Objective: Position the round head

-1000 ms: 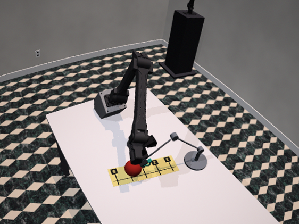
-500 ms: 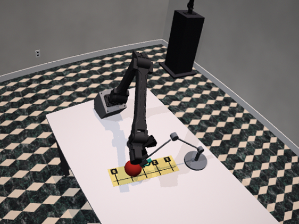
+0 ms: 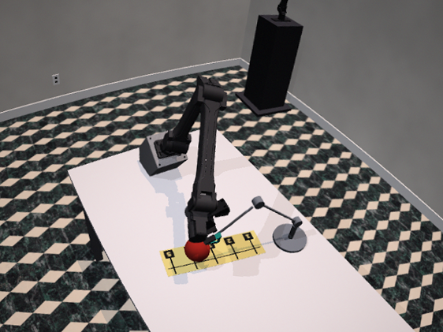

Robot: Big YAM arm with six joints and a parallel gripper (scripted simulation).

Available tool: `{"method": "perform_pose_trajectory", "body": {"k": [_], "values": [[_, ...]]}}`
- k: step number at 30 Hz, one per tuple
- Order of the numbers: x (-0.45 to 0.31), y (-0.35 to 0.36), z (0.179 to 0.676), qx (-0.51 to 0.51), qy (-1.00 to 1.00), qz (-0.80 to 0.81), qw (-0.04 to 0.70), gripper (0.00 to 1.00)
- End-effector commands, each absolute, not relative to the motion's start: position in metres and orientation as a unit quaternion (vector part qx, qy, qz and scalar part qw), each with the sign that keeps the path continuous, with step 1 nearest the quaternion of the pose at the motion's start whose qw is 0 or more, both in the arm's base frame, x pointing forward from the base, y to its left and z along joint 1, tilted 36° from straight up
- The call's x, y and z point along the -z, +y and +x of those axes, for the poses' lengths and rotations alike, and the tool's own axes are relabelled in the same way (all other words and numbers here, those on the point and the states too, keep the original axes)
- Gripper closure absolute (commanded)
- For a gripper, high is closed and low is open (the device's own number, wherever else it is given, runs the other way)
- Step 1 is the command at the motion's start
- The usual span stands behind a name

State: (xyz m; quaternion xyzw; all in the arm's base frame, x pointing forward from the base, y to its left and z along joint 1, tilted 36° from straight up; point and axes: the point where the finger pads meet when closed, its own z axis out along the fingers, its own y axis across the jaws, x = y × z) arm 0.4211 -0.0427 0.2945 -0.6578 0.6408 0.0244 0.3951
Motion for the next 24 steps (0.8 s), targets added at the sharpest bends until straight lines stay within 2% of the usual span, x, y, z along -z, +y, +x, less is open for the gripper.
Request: {"method": "perform_pose_trajectory", "body": {"k": [1, 24], "values": [[-0.329, -0.057, 0.413, 0.003, 0.628, -0.665, 0.404, 0.00], [-0.368, -0.096, 0.366, -0.017, 0.646, -0.652, 0.398, 0.00]]}}
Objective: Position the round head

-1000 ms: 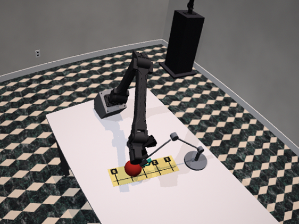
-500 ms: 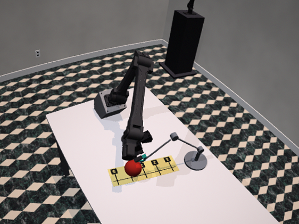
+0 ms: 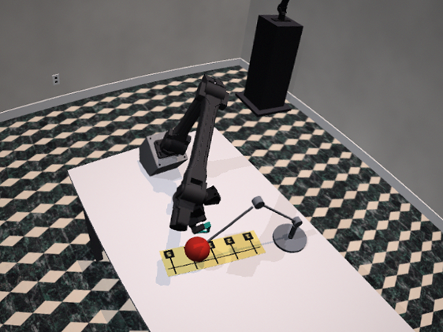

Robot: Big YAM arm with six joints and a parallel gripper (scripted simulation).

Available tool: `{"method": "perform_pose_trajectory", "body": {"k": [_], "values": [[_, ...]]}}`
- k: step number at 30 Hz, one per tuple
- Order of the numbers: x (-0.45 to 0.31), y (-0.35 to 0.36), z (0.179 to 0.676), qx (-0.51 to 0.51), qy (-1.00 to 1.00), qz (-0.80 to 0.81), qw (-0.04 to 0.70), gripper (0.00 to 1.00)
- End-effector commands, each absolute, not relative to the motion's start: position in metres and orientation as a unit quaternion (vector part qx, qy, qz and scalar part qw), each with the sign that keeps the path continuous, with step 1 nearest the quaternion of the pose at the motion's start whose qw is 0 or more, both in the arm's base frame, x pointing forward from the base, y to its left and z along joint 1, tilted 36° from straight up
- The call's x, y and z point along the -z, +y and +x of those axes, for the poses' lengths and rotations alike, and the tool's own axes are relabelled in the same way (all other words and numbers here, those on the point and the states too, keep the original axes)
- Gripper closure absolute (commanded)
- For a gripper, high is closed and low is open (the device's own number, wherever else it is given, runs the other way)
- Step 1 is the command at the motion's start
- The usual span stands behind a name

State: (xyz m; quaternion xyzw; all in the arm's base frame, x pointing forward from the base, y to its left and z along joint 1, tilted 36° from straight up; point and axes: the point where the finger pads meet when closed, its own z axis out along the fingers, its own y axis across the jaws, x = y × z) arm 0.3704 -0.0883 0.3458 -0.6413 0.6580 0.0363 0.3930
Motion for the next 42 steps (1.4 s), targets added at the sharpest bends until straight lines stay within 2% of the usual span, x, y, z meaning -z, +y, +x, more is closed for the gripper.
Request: {"method": "perform_pose_trajectory", "body": {"k": [1, 17, 42], "values": [[-0.368, -0.096, 0.366, -0.017, 0.646, -0.652, 0.398, 0.00], [-0.389, -0.100, 0.362, -0.031, 0.658, -0.641, 0.394, 0.00], [-0.380, -0.093, 0.358, -0.036, 0.660, -0.640, 0.392, 0.00]]}}
